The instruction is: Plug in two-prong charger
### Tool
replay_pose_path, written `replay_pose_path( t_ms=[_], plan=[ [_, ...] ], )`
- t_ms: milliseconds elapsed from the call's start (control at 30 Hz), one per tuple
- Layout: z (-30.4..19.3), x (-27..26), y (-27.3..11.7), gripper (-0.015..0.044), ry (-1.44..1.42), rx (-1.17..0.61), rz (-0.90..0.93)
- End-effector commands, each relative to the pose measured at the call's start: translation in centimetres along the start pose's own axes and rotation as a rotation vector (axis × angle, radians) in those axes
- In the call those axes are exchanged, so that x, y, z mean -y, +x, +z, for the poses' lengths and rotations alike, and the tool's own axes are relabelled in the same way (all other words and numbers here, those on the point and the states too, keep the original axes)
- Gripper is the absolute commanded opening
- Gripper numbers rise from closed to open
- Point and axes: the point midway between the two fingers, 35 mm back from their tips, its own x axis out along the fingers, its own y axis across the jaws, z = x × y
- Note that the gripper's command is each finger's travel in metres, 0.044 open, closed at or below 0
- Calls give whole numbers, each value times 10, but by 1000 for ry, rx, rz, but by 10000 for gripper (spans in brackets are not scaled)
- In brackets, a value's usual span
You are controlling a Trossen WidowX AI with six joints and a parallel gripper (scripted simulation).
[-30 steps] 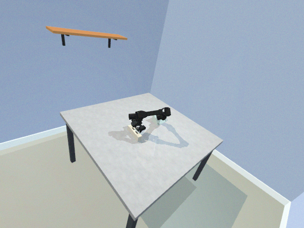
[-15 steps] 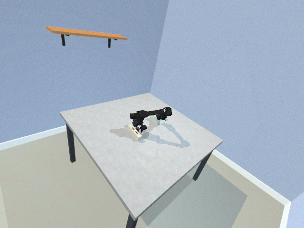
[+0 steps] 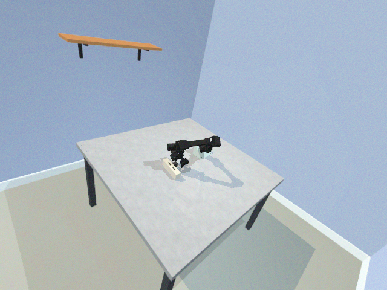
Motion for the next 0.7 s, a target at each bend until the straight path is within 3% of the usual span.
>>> replay_pose_path(
  t_ms=[0, 667],
  plan=[
    [-6, 1, 1, 440, -2, -3, -4],
    [-21, 0, 1, 440, 2, 10, 0]
  ],
)
